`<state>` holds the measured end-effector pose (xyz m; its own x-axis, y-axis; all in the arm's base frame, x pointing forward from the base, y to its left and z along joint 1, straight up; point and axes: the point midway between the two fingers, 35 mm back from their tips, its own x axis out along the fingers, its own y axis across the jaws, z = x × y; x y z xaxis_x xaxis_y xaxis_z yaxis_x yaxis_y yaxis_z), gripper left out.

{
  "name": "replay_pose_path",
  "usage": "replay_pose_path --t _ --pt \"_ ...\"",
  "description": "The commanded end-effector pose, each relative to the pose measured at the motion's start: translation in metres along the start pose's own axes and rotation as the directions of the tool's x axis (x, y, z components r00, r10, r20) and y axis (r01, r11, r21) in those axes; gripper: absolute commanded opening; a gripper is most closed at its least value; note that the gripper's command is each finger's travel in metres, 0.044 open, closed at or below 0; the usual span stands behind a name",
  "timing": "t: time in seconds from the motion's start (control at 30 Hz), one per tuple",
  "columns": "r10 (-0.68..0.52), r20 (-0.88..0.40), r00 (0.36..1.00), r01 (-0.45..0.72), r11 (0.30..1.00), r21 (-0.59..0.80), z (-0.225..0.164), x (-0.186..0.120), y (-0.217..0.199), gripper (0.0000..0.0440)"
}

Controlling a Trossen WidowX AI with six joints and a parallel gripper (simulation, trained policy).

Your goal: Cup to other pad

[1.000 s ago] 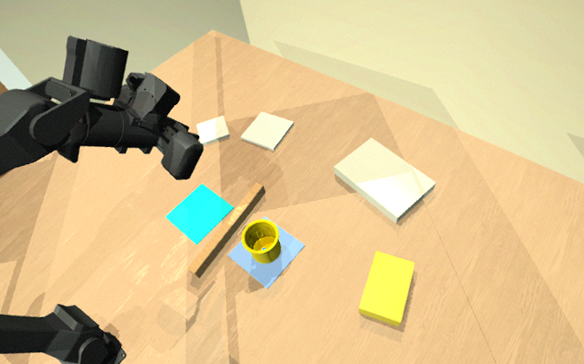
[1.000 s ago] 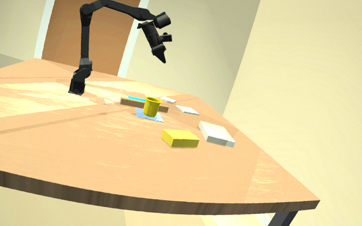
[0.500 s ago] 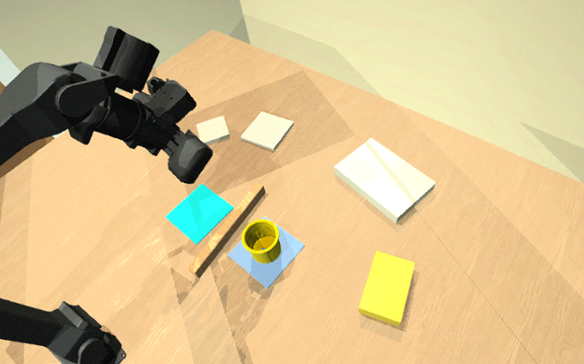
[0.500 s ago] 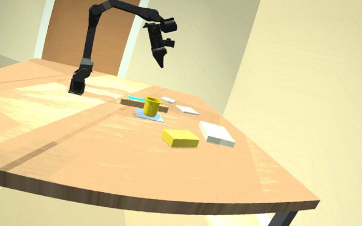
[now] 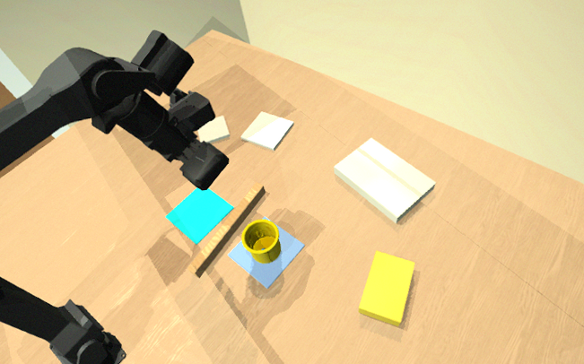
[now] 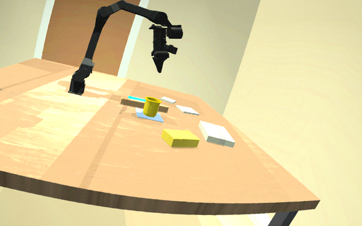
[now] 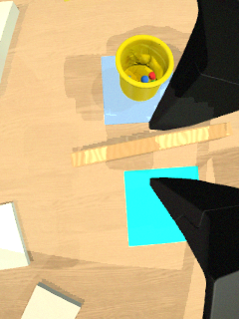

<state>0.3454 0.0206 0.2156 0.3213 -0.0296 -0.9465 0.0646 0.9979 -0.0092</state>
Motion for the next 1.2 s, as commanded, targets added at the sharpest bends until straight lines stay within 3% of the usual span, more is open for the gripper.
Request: replay_pose_path --t 0.0,0.5,1.17 --pt "-0.023 -0.054 0.998 0.022 1.0 -0.022 -0.002 0.008 -0.009 0.0124" --pt "-0.078 -0.229 0.97 0.059 0.994 -0.09 -0.017 0.04 -0.043 0.0128" --pt "-0.102 -0.337 0.936 0.049 0.986 -0.162 -0.039 0.093 -0.084 0.0167"
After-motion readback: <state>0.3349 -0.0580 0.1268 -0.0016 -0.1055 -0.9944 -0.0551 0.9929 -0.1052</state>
